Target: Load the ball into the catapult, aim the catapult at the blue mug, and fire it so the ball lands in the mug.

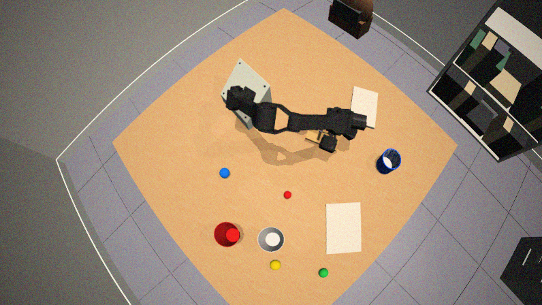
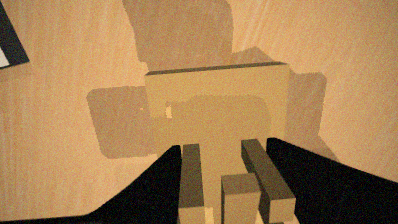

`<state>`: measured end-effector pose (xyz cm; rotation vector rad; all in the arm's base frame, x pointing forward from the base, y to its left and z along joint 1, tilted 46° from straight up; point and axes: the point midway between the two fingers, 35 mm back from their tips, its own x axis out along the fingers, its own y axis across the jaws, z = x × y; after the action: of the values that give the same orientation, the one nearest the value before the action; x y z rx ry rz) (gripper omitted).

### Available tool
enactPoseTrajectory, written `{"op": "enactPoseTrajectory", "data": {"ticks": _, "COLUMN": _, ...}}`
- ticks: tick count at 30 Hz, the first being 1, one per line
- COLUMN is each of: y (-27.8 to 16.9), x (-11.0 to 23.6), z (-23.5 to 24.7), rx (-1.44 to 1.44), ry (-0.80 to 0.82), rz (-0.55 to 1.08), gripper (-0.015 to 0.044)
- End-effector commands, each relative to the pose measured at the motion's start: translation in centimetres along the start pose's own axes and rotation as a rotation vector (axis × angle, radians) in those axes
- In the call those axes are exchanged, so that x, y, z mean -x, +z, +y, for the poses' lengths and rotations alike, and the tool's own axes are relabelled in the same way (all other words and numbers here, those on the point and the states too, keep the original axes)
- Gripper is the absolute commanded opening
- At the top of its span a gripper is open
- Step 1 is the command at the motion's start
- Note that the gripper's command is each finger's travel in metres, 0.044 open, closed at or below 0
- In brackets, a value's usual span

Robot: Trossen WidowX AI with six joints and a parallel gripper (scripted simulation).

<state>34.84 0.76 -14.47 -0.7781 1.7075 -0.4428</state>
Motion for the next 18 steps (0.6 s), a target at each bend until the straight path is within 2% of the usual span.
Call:
{"op": "enactPoseTrajectory", "data": {"ticks": 1, "y": 0.0, "x": -0.6, "z": 0.0, "rx": 0.007, "ry": -0.006, "rz": -0.003, "gripper": 0.0000}}
{"op": "enactPoseTrajectory", "data": {"ticks": 14, "y": -0.2, "x": -2.7, "z": 0.0, "rx": 0.008, "ry": -0.008, "rz": -0.002, "gripper": 0.0000}}
{"op": "enactPoseTrajectory", "data": {"ticks": 18, "y": -0.1, "x": -2.3, "z": 0.0, "rx": 0.001, "ry": -0.002, "rz": 0.001, "gripper": 0.0000}}
